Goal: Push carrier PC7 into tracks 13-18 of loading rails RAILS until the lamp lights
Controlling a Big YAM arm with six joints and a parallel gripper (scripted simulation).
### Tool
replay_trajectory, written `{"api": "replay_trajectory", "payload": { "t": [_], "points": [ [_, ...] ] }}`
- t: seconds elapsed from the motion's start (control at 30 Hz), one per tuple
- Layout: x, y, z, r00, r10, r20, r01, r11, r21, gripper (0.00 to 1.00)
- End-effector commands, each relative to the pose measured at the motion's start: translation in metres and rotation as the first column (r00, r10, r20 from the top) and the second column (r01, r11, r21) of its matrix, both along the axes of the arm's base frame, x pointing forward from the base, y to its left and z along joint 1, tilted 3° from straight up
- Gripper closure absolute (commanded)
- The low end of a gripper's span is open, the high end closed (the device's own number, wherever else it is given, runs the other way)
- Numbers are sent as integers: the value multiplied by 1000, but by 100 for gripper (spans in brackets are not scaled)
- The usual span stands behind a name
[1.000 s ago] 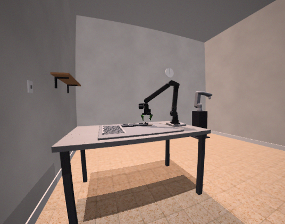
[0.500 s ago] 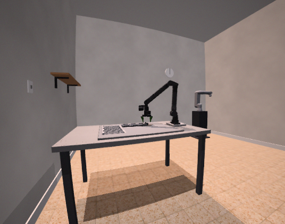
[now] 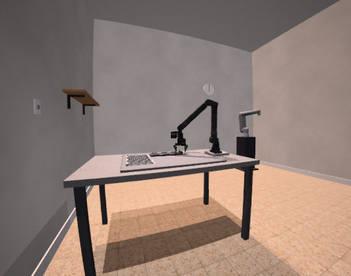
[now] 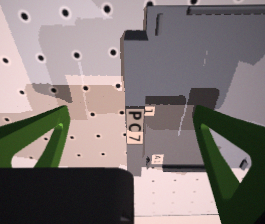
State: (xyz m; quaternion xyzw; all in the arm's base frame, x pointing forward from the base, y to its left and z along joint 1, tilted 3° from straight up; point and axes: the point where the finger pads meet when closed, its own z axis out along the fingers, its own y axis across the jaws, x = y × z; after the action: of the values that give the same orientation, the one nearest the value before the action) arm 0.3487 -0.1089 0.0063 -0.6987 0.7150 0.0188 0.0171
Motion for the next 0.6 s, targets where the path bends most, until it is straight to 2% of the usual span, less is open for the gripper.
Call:
{"api": "replay_trajectory", "payload": {
  "t": [0.0, 0.1, 0.13, 0.2, 0.23, 0.5, 0.53, 0.57],
  "points": [
    [18, -2, 16, 998, 1, 67, 0, 1000, -15, 0],
    [18, -2, 16, 998, 1, 67, 0, 1000, -15, 0],
    [14, 0, 4, 999, 0, 34, 0, 1000, -5, 0],
    [14, 0, 4, 999, 0, 34, 0, 1000, -5, 0],
    [16, -4, 12, 999, 0, 47, 1, 1000, -11, 0],
    [16, -4, 12, 999, 0, 47, 1, 1000, -11, 0],
    [16, -4, 12, 999, 0, 47, 1, 1000, -11, 100],
    [16, -4, 12, 999, 0, 47, 1, 1000, -11, 100]
  ]
}}
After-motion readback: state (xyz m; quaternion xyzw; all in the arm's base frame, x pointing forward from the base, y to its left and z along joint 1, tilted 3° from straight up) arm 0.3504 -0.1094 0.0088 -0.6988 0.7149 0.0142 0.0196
